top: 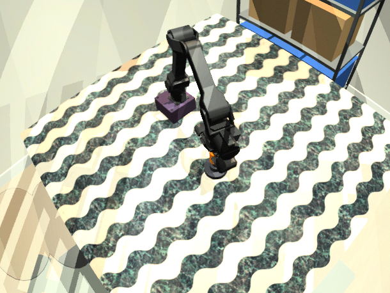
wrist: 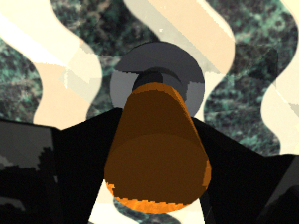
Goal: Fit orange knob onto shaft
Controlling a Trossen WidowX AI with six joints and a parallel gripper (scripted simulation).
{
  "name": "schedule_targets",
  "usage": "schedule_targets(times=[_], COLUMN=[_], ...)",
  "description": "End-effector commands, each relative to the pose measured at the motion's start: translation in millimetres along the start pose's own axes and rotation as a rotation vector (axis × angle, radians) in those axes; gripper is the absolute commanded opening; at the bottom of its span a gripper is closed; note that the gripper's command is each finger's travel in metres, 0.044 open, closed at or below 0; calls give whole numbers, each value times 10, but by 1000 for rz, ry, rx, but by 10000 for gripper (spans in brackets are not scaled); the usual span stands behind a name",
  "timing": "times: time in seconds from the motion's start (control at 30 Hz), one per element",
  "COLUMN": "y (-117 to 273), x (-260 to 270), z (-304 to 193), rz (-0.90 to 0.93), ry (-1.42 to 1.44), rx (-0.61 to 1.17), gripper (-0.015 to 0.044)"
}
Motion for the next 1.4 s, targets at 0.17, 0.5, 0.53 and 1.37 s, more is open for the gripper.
schedule_targets(times=[0.17, 0.5, 0.53, 1.37], y=[-6, -31, -33, 26], x=[-52, -42, -38, 6], z=[-20, -19, -18, 1], rz=[-7, -7, -7, -6], ry=[13, 13, 13, 222], rx=[4, 4, 4, 4], gripper=[0, 0, 0, 0])
Point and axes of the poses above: the point midway between the two fingers, 35 mm back from their tips, its own y axis back along the fingers, its own x axis across the jaws, z = x × y, the point moved 1 cm from there along y, back along the fingers, and after that the axes turned 15 degrees about y, right-handed, at the moved point
